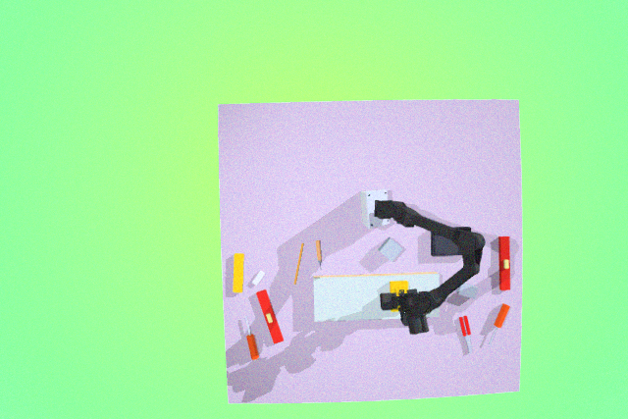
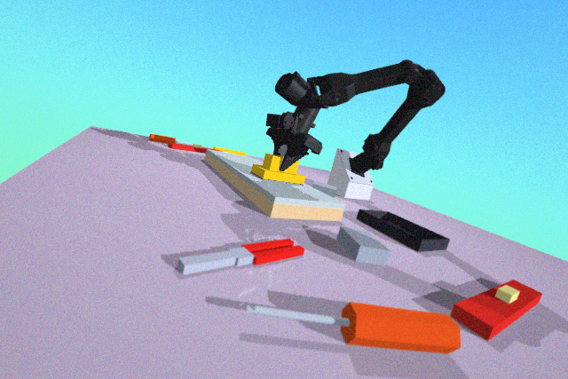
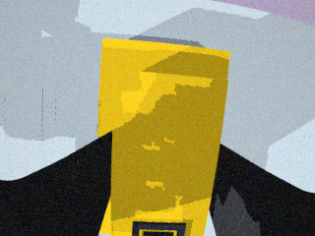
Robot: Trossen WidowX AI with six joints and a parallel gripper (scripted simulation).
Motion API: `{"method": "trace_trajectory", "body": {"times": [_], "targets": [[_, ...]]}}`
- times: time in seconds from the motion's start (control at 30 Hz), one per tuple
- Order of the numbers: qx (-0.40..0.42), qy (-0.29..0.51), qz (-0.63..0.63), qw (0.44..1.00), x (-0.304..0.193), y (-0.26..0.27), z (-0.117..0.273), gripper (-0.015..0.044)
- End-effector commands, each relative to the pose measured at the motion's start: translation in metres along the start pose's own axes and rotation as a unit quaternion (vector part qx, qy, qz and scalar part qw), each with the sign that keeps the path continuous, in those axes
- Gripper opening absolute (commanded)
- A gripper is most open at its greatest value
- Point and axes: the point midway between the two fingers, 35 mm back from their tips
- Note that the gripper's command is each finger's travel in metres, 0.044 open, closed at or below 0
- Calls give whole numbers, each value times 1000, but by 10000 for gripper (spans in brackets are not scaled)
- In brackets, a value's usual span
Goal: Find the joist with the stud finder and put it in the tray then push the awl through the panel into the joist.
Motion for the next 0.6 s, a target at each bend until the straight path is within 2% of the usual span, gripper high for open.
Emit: {"method": "trace_trajectory", "body": {"times": [0.0,0.57], "targets": [[-4,-1,-3,1000,1,-16,0,0],[-5,-1,-2,1000,6,-61,1,0]]}}
Point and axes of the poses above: the point midway between the two fingers, 35 mm back from their tips, its own z axis back along the fingers, its own y axis across the jaws, x = y × z, and after that the axes turned 6 degrees about -z, right-handed
